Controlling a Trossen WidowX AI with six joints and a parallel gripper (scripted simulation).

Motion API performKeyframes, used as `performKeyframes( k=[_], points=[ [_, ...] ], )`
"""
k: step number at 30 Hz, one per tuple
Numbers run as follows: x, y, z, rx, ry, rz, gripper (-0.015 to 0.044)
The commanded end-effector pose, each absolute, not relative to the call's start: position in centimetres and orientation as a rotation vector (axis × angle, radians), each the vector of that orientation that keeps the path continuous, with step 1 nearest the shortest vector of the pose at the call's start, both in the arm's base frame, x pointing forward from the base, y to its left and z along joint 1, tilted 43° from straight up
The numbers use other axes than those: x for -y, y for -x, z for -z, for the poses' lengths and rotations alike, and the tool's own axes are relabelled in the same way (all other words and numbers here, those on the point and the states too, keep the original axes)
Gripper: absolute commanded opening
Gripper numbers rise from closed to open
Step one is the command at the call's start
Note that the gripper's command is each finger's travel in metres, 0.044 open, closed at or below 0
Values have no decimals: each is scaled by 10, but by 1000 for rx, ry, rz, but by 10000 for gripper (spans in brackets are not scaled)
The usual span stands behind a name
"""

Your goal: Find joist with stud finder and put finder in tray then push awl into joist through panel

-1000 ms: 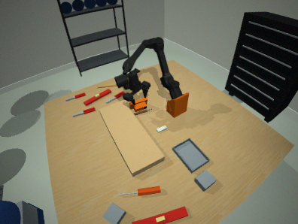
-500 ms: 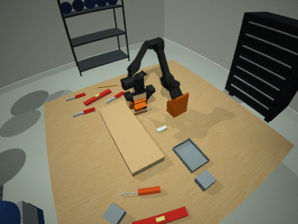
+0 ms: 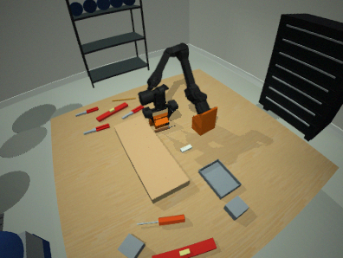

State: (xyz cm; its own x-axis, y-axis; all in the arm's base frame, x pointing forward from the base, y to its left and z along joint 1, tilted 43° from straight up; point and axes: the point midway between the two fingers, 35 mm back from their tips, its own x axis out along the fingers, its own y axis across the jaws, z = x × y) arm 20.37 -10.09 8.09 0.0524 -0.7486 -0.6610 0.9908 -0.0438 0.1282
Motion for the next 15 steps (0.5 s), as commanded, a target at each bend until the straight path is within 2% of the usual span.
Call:
performKeyframes(
  k=[1,15],
  points=[
    [105,-203,-75,-464,-663,1490,440],
    [121,-203,-60,-462,-661,1490,440]
  ],
)
